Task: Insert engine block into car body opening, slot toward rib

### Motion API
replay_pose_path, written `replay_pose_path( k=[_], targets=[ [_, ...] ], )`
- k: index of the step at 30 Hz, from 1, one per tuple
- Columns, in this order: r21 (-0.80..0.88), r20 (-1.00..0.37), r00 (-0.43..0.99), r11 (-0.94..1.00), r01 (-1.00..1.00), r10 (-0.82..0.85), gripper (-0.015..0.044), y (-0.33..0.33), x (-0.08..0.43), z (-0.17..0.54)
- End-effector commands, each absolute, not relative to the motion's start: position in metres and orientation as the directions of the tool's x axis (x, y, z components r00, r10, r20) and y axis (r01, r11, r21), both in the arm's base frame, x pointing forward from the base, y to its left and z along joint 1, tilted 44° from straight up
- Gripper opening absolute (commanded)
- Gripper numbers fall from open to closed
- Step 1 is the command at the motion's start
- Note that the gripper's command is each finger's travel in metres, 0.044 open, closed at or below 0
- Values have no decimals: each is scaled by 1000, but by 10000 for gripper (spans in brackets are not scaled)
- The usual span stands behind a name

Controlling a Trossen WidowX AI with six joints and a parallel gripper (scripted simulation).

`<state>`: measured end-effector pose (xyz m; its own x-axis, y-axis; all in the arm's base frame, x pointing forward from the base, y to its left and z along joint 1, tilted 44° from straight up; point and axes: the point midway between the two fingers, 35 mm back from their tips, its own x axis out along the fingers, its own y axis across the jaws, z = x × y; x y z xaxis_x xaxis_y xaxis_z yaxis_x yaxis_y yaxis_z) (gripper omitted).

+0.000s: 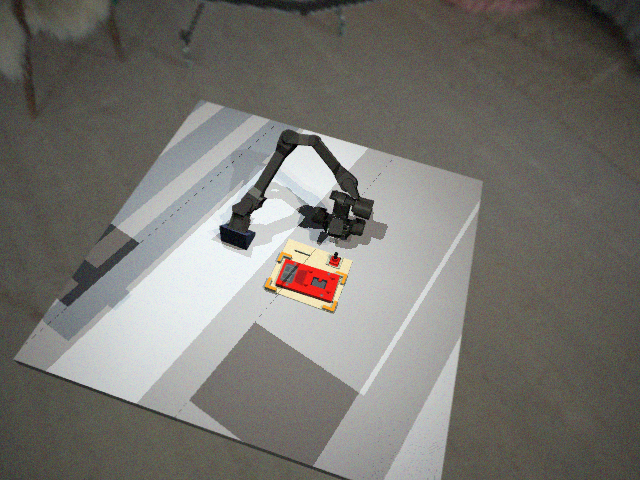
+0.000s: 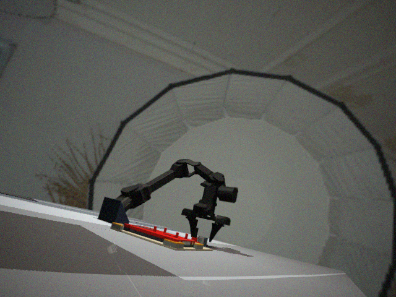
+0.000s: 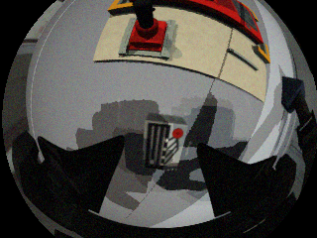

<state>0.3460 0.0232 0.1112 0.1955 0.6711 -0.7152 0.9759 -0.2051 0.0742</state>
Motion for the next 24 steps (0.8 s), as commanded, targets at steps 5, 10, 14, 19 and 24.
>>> replay_pose_path(
  k=[5,10,14,19,24],
  targets=[
    [68,-713,194,-209,976,674,151,24,345,110],
    [68,-713,194,-209,976,674,98,24,345,110],
    [68,-713,194,-209,976,674,52,24,345,110],
    [61,-714,196,-219,974,672,0,16,345,117],
    [52,-716,198,-232,971,670,0,4,344,127]
  ],
)
